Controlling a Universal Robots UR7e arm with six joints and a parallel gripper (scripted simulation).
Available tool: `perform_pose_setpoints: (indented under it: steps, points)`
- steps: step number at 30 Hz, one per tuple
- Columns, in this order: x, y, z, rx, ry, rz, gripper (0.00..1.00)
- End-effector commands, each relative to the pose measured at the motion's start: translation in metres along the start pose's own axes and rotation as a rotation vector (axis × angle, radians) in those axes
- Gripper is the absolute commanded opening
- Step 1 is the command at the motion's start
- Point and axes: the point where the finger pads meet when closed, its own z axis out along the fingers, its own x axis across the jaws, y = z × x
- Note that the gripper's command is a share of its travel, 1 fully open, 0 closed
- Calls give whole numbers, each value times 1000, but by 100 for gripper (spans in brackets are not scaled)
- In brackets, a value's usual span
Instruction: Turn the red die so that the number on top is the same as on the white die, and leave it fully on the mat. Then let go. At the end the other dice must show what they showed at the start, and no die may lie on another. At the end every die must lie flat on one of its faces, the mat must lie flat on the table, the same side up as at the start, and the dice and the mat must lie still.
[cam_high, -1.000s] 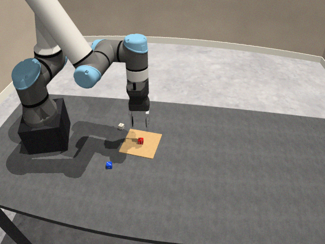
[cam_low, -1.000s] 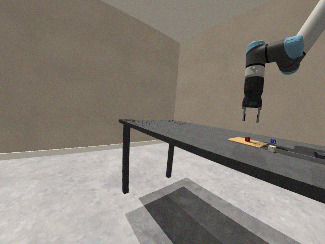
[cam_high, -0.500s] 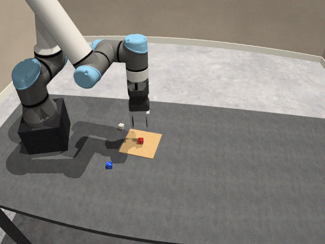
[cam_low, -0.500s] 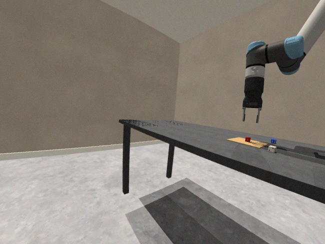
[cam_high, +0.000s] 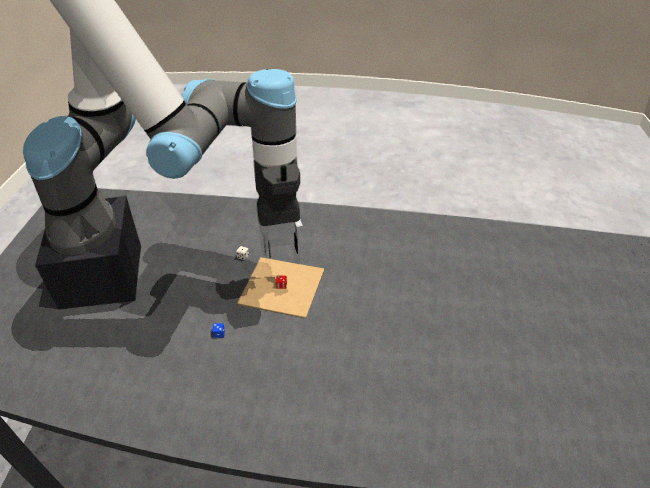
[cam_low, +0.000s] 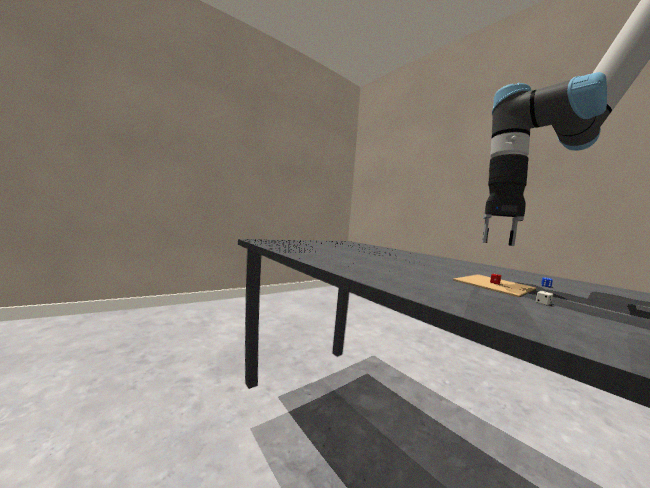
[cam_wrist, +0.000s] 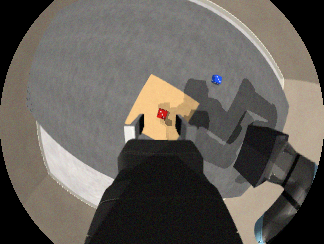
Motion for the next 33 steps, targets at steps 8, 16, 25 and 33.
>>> perform_pose_setpoints:
  steps: [8, 16, 25, 33]
  points:
    - [-6, -4, 1, -1, -3, -267, 100]
    - [-11, -5, 2, -1, -3, -541, 100]
    - [-14, -5, 3, 0, -3, -737, 100]
    - [-17, -4, 4, 0, -3, -1018, 100]
